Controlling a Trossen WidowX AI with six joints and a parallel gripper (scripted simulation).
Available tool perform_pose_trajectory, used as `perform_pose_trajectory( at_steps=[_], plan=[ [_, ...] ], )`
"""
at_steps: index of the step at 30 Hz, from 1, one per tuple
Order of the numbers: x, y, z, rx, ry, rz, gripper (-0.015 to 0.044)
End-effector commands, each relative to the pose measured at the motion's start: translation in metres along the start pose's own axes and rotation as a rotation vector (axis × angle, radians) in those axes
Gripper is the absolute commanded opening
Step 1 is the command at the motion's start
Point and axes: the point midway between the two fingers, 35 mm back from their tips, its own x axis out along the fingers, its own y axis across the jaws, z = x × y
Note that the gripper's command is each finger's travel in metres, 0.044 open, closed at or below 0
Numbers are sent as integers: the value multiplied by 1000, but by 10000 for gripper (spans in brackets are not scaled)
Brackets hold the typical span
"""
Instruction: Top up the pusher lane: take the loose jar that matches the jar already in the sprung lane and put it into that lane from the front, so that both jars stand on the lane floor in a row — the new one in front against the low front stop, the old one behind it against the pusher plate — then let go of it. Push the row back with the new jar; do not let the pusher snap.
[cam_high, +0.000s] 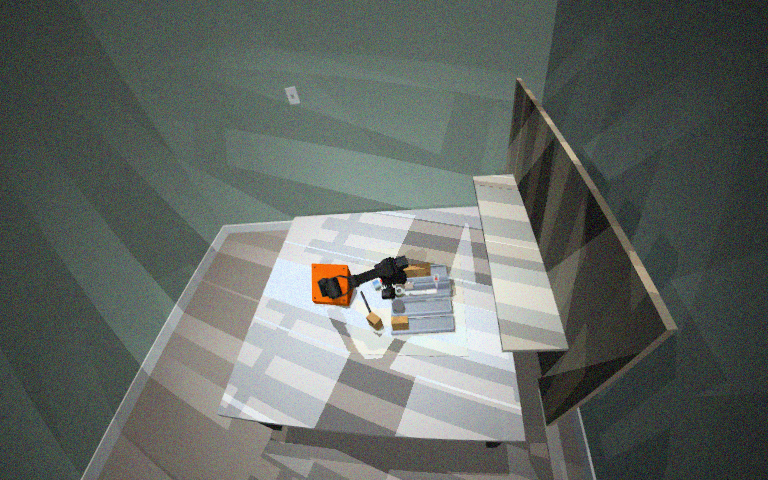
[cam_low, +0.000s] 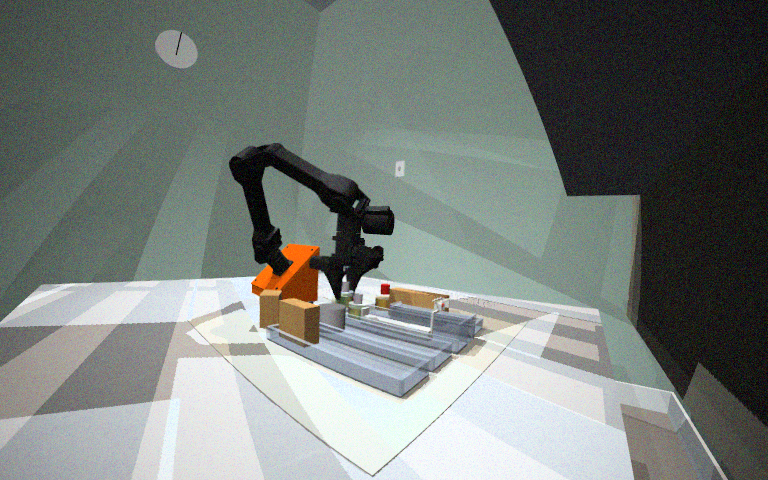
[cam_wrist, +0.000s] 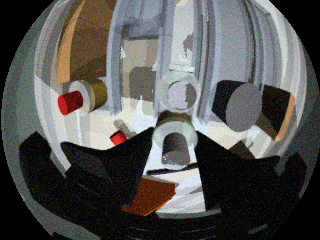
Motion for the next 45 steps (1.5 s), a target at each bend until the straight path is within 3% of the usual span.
perform_pose_trajectory(
  at_steps=[1,45],
  plan=[
    [-2,0,9,8,-20,-3,0],
    [-7,-1,29,9,-21,-3,0]
  ],
)
